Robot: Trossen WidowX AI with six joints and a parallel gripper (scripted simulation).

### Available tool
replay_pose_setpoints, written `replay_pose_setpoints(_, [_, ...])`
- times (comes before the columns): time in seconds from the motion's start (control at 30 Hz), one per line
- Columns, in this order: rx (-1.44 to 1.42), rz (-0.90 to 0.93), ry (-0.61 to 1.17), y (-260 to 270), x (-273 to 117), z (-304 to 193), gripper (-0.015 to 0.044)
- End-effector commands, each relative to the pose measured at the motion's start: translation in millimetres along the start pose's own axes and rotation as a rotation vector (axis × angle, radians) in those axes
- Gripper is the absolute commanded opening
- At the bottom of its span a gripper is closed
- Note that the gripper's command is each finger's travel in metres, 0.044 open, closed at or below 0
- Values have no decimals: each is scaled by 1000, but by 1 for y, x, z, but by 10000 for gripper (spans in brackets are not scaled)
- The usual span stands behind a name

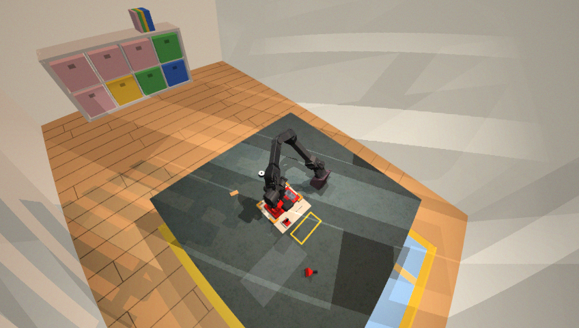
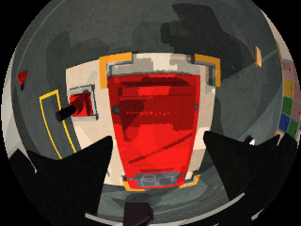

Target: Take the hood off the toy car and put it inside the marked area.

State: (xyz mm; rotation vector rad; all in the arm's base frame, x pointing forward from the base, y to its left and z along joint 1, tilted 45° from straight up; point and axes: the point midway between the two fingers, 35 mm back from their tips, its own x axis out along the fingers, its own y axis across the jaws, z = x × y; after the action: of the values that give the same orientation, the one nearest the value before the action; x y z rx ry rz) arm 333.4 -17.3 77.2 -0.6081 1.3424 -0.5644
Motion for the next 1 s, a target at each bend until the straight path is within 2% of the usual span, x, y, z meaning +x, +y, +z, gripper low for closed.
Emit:
replay_pose_setpoints(0.0, [-9,-7,2,1,4,-2,440])
replay_pose_setpoints(0.97, [-9,-7,2,1,17,-2,440])
